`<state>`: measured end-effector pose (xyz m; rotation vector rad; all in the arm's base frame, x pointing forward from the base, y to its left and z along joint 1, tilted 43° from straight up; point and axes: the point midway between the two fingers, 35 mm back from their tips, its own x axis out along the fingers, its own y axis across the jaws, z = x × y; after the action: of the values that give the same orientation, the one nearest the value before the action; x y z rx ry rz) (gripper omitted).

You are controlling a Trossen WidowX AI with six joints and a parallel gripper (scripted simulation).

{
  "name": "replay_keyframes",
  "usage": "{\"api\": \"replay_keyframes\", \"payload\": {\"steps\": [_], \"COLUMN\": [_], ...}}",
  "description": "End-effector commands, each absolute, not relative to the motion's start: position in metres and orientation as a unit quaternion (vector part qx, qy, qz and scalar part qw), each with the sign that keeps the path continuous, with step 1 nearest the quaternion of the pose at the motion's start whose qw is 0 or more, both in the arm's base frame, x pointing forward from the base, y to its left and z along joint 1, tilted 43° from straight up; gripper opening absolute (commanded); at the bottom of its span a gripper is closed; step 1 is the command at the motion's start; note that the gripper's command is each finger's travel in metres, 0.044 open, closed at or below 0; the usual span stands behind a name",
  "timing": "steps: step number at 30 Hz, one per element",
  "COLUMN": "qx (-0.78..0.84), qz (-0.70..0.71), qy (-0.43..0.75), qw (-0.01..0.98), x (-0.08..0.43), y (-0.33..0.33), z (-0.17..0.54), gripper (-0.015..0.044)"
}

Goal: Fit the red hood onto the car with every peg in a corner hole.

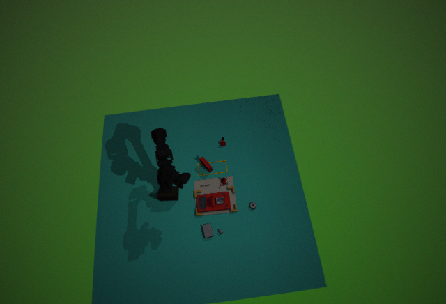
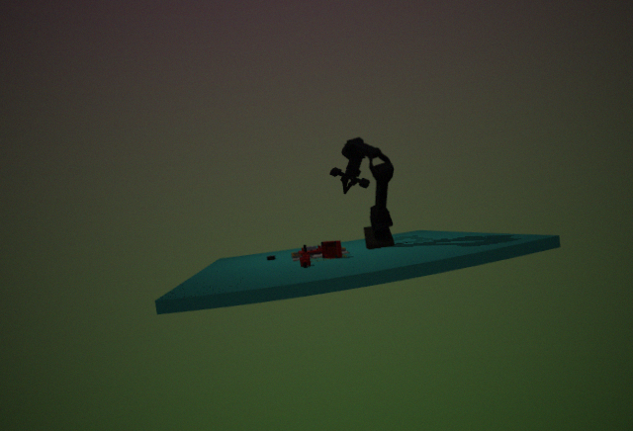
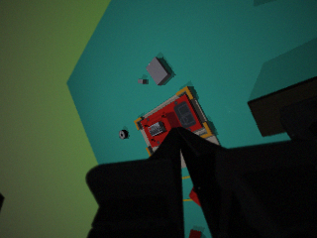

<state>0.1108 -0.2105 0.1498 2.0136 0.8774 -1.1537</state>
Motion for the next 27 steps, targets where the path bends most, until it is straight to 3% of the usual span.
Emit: {"api": "replay_keyframes", "payload": {"steps": [1, 14, 27], "qx": [0.746, 0.650, 0.544], "qz": [-0.384, -0.215, -0.066], "qy": [0.400, 0.568, 0.682], "qw": [0.369, 0.457, 0.484], "x": [0.151, 0.221, 0.225], "y": [-0.180, -0.066, 0.041], "z": [0.150, 0.156, 0.161], "gripper": [0.0000, 0.0000, 0.0000]}}
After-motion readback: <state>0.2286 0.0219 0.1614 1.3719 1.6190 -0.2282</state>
